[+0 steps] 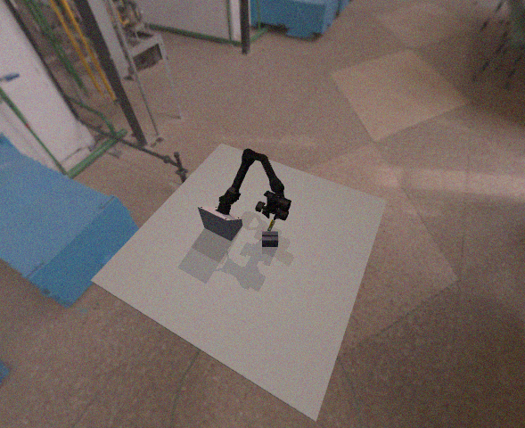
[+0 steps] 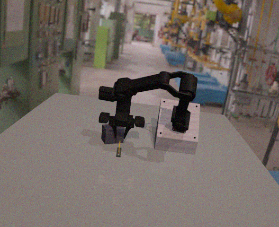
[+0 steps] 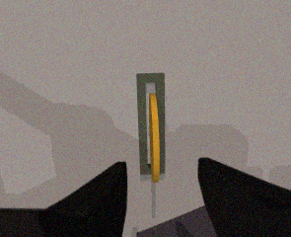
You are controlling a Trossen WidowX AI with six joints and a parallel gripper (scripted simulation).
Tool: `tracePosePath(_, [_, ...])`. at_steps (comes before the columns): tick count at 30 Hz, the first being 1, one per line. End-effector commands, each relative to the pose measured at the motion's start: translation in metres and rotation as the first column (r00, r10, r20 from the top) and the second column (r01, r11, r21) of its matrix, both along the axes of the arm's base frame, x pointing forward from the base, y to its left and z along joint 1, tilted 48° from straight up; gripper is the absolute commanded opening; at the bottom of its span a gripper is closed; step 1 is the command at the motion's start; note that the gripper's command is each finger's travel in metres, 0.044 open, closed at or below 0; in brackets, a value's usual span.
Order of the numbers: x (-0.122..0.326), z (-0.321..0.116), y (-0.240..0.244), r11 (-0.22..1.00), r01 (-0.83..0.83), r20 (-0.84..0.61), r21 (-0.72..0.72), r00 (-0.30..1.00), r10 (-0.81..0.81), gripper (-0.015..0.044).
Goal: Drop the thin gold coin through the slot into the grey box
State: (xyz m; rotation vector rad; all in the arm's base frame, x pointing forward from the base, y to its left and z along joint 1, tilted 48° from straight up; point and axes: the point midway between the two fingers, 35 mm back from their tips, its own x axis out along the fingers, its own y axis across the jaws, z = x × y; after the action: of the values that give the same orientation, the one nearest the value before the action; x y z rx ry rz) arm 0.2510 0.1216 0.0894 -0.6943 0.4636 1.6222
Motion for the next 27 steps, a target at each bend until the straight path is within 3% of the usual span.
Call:
tracePosePath(1, [-0.002, -0.005, 0.003, 1.0, 0.003, -0.011, 0.002, 1.0, -0.003, 0.0161])
tracePosePath(27, [-0.003, -0.033, 0.033, 1.0, 0.003, -0.011, -0.001, 1.0, -0.003, 0.0161])
